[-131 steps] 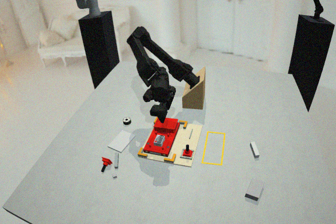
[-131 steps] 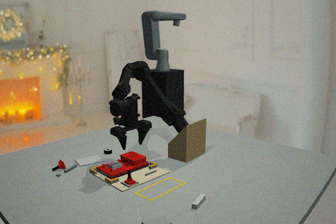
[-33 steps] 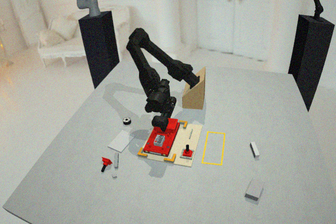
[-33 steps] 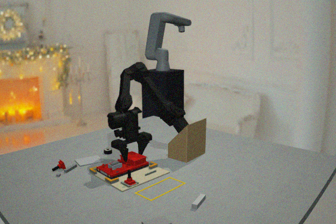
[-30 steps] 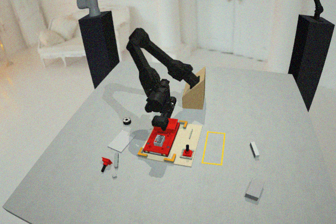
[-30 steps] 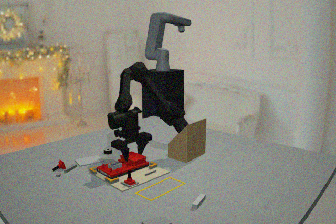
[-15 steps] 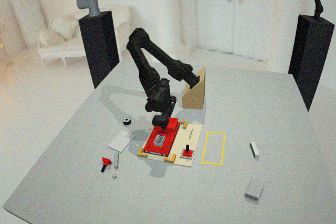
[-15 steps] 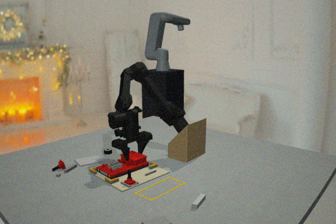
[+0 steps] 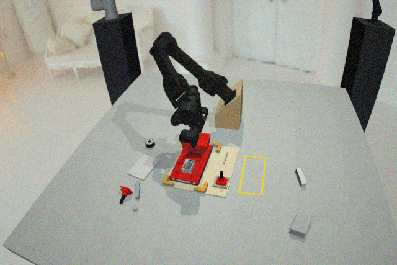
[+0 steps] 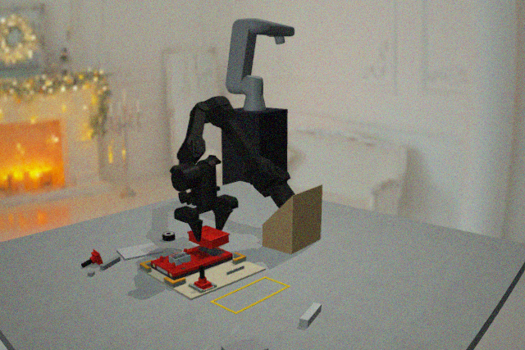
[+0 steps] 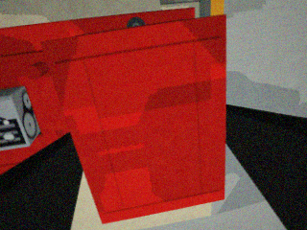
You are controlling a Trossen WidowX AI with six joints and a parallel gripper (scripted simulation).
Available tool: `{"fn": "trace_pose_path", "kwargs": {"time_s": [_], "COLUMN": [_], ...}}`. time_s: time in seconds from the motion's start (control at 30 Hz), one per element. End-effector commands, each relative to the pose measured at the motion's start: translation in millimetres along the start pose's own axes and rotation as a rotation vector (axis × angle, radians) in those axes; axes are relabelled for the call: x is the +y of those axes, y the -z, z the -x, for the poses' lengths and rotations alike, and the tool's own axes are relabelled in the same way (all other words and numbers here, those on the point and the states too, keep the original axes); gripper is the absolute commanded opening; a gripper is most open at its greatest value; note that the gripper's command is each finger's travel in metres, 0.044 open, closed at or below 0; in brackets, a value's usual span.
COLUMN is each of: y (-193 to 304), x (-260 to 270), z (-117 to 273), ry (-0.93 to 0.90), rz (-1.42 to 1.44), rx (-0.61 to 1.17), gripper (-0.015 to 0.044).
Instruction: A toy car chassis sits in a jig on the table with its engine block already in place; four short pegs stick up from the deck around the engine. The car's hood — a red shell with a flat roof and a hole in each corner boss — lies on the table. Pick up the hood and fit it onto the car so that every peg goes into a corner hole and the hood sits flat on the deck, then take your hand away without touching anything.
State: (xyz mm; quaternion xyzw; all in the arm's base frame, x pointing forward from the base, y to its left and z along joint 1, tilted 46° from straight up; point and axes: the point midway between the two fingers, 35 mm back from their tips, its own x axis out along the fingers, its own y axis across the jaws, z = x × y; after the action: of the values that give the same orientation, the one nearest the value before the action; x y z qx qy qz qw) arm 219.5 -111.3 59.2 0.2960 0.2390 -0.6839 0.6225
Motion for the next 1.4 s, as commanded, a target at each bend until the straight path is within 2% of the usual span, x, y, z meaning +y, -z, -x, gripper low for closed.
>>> {"fn": "trace_pose_path", "kwargs": {"time_s": [0.0,0.4,0.67,1.37], "y": [-0.7,-0.4,-0.7,-2.9], "x": [3.0,2.8,1.6,32.7], "z": [11.3,36.0,37.5,42.0], "ry": [-0.012,-0.011,-0.004,-0.007], "rz": [-0.008,-0.008,0.013,0.488], "rx": [0.002,0.003,-0.001,0.000], "gripper": [0.0000,0.0000,0.0000,0.0000]}}
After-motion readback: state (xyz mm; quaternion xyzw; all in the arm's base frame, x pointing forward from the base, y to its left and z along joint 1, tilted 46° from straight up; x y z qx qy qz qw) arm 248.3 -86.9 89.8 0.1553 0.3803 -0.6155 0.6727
